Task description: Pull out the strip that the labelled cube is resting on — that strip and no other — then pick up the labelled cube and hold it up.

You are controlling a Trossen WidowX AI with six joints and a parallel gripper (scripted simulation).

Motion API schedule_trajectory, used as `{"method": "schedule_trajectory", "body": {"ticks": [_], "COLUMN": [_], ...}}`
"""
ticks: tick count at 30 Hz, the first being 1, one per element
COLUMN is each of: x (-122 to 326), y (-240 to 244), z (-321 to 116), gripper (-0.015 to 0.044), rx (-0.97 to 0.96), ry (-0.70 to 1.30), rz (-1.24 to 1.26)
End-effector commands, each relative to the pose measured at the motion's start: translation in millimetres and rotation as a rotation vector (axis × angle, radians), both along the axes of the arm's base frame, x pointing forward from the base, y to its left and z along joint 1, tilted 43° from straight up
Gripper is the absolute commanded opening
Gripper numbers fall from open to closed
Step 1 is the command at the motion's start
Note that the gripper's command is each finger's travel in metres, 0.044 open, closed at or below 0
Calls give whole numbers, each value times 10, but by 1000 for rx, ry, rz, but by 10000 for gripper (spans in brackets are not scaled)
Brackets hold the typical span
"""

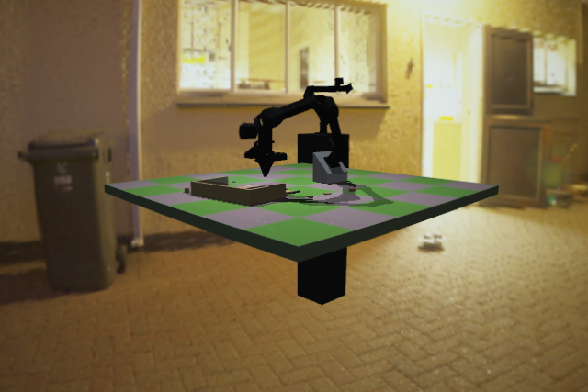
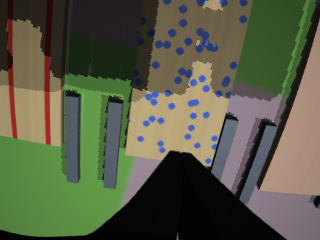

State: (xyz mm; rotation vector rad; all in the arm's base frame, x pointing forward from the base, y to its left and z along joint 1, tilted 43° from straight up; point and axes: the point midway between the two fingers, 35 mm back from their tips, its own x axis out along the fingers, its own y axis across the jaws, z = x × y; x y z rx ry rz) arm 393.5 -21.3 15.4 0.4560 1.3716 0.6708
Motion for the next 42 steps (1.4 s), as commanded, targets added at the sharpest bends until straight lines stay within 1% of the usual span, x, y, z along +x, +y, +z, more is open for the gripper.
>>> {"method": "schedule_trajectory", "body": {"ticks": [1,28,42], "x": [-6,-15,-16], "y": [34,315,322], "z": [-50,-387,-396], "gripper": [0,0,0], "rx": [2,5,5], "ry": [6,6,6], "rz": [-6,-5,-5]}}
